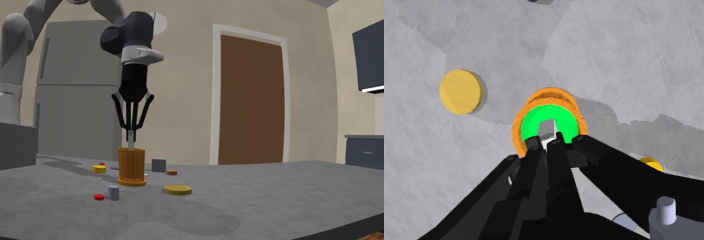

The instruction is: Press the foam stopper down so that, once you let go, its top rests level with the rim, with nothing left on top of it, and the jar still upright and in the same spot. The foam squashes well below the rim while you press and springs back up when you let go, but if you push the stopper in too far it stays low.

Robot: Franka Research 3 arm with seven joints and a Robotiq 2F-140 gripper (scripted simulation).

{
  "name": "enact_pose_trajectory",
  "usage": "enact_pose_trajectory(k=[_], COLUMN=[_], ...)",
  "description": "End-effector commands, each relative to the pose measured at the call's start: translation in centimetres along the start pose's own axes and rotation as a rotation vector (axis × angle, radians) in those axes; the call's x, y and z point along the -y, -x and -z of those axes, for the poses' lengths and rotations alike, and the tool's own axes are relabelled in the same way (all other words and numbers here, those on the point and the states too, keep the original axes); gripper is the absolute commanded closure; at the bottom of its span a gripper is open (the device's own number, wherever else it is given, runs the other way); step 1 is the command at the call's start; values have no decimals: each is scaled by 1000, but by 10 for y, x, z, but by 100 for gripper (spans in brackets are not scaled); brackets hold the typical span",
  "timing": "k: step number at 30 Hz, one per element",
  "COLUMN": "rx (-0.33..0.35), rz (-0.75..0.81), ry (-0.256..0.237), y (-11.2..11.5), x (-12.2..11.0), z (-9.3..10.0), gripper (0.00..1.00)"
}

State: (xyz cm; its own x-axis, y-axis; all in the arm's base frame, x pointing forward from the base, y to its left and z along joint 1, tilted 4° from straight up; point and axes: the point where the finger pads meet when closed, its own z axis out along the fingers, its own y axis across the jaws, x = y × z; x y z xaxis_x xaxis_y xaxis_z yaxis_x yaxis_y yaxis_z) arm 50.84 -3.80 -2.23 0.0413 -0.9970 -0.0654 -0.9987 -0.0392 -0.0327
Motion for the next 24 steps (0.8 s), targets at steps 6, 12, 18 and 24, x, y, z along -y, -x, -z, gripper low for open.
enact_pose_trajectory(k=[6,12,18,24], rx=[1,1,1,1], rz=[10,10,10,10], ry=[14,14,14,14], y=[2,2,2,2], x=[-9,-9,-10,-11], z=[-11,-12,-15,-16], gripper=[100,100,100,100])
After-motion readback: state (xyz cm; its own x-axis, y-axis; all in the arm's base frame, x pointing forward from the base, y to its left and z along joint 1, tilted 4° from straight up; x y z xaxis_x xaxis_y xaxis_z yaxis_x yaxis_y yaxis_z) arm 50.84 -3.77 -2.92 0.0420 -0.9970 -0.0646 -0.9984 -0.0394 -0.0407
